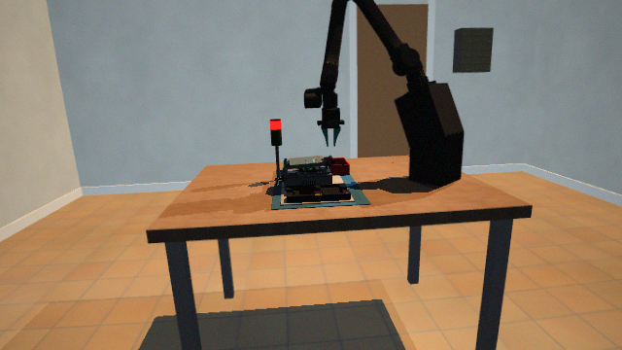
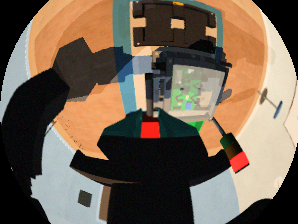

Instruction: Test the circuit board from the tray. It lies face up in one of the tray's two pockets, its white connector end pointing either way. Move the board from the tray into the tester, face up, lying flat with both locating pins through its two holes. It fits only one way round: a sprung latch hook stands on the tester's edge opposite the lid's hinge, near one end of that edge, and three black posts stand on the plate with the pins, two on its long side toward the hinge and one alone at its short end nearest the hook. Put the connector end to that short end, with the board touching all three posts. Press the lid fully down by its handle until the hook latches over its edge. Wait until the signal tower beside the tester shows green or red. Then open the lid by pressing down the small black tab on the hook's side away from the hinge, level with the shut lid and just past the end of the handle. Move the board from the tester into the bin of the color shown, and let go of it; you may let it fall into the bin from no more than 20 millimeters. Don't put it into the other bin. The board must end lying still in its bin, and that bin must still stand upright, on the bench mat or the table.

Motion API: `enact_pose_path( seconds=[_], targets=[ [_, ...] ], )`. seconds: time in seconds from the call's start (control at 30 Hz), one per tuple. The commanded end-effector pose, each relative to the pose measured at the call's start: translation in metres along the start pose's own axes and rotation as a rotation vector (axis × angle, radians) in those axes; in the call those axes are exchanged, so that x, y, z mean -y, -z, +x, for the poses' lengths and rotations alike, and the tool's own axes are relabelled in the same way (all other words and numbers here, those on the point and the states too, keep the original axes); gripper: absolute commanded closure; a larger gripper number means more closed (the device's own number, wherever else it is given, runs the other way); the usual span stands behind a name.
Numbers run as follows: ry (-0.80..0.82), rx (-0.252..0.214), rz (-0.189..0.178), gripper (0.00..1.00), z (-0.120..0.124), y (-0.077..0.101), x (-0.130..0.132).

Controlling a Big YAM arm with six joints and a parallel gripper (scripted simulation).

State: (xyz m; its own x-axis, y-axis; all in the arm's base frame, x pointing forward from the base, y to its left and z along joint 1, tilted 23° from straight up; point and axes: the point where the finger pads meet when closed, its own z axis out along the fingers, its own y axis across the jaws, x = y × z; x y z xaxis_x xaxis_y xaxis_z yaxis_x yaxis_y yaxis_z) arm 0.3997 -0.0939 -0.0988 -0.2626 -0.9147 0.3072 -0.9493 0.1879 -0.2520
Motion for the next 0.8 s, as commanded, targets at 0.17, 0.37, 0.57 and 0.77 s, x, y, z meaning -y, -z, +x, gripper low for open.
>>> enact_pose_path(
  seconds=[0.17,0.37,0.57,0.77],
  targets=[
    [0.017,0.004,0.004,0.74,0.002,-0.002,0.003],
    [0.011,0.004,0.011,0.74,0.002,-0.008,0.007],
    [0.012,0.004,0.010,0.74,0.002,-0.014,0.006],
    [0.012,0.004,0.009,0.74,0.002,-0.023,0.006]
  ],
)
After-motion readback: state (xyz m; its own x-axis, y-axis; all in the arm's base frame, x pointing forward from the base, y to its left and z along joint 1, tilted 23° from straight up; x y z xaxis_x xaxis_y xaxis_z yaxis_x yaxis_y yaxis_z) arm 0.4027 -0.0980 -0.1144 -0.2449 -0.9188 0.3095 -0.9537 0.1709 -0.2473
